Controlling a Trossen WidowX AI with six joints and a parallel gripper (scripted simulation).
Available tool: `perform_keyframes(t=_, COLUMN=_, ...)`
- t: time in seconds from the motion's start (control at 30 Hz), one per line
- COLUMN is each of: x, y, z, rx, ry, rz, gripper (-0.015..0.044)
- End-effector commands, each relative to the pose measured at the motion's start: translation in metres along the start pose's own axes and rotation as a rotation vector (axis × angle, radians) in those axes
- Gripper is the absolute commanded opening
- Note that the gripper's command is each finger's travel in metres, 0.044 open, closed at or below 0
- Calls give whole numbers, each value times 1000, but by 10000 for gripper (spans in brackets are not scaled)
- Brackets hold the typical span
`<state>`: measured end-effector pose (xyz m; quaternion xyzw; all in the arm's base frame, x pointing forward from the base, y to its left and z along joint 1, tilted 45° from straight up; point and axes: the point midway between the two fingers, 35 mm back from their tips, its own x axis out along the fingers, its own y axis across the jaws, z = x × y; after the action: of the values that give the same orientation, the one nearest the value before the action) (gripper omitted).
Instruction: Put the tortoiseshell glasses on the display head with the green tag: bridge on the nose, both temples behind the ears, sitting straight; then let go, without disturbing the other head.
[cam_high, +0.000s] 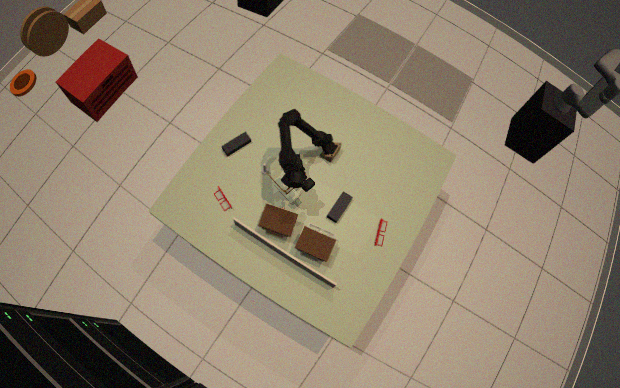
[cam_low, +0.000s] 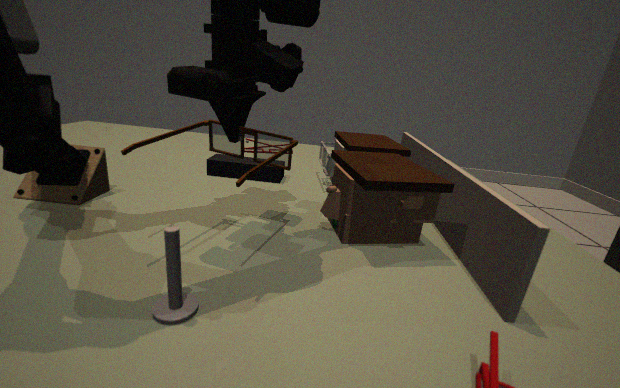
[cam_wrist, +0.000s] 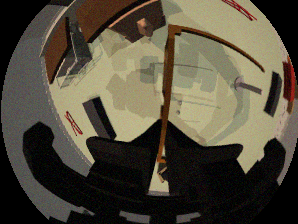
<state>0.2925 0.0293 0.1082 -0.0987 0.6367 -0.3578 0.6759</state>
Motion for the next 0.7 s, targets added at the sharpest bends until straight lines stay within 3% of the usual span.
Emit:
perform_keyframes(t=0.0, x=-6, y=-10, z=5, rx=-82, ry=3, rz=45, gripper=0)
perform_keyframes(t=0.67, x=-21, y=-61, z=19, rx=-549, ry=-54, rz=210, gripper=0)
